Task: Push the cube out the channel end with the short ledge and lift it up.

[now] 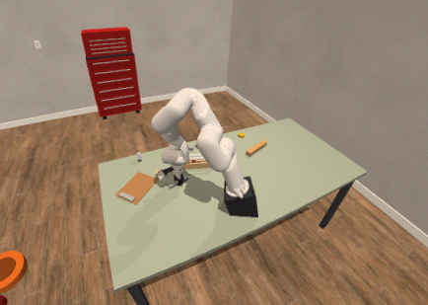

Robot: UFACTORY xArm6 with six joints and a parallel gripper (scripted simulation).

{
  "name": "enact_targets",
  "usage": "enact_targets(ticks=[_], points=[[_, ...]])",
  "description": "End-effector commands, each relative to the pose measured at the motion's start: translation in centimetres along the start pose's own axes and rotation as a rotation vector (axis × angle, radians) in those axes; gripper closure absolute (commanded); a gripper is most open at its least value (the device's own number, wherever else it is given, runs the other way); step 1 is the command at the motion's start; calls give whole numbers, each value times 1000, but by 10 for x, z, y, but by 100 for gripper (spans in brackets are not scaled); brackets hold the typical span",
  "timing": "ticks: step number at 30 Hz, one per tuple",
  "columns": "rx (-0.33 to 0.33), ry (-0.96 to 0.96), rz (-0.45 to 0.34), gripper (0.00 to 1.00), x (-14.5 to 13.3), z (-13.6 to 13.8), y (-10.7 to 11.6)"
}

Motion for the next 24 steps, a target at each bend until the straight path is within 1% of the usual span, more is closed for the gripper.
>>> enact_targets(ticks=[1, 4, 5, 24], points=[[-5, 0, 6, 62, 0, 1, 0], [-5, 0, 6, 62, 0, 1, 0], [-5, 0, 6, 100, 0, 1, 0], [-5, 0, 6, 100, 0, 1, 0]])
Point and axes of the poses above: the point where the finger pads meet when closed, its own y axis back along the fingers, its own z axis across the jaws, x = y × z, the point moved 3 cm from there along y, back along the fingers, and after that the axes turned 13 degrees about -y, right-handed, at the moved point
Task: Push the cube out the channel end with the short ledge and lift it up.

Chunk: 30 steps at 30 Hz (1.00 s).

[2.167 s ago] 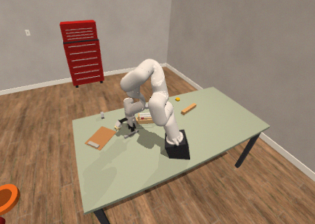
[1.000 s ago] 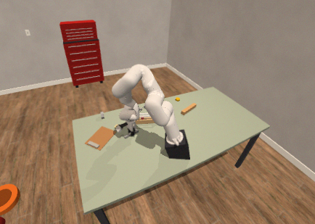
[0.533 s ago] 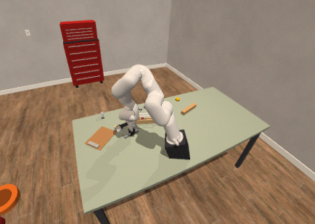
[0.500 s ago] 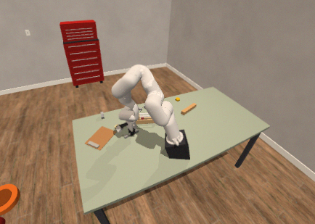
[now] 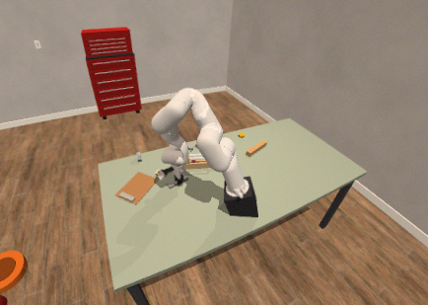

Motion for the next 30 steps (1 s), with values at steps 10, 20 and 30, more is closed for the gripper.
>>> enact_targets(ticks=[10, 20, 30], points=[[-2, 0, 1, 100, 1, 1, 0], [-2, 0, 1, 100, 1, 1, 2], [-2, 0, 1, 100, 1, 1, 16]])
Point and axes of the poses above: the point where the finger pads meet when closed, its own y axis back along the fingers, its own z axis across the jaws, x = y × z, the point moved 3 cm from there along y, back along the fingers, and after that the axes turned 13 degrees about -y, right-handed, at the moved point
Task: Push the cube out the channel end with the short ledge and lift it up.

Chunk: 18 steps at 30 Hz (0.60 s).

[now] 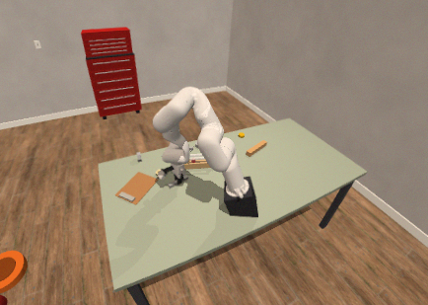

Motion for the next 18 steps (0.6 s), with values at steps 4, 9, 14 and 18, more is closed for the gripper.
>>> enact_targets(ticks=[4, 9, 14, 18], points=[[0, 0, -1, 100, 1, 1, 19], [0, 0, -1, 100, 1, 1, 36], [0, 0, 0, 100, 1, 1, 48], [0, 0, -1, 100, 1, 1, 65]])
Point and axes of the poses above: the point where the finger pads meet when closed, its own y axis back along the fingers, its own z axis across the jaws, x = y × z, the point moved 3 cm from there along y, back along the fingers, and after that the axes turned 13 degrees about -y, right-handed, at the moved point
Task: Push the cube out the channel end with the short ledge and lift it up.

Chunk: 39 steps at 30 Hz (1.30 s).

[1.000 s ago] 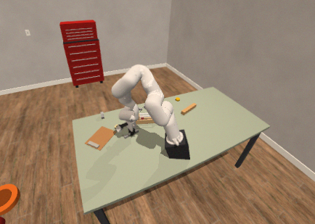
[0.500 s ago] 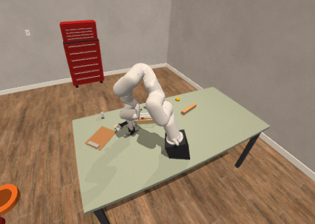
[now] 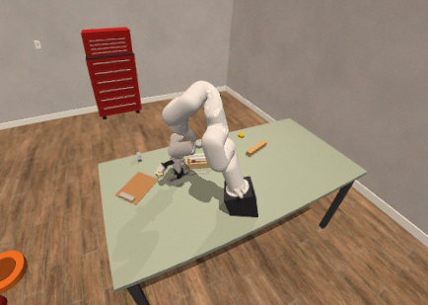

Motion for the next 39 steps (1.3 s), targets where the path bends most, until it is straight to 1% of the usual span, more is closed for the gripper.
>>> enact_targets(ticks=[1, 8, 16, 31, 33, 34, 35, 37, 39], points=[[16, -2, -26, 100, 3, 2, 24], [16, -2, -27, 100, 3, 2, 54], [16, -2, -27, 100, 4, 3, 63], [17, -5, -28, 100, 2, 4, 63], [18, -20, -35, 100, -7, 10, 62], [20, -35, -42, 100, -17, 16, 61], [22, -55, -50, 100, -29, 23, 60], [28, -110, -68, 100, -65, 41, 58], [37, -183, -82, 100, -86, 45, 59]])
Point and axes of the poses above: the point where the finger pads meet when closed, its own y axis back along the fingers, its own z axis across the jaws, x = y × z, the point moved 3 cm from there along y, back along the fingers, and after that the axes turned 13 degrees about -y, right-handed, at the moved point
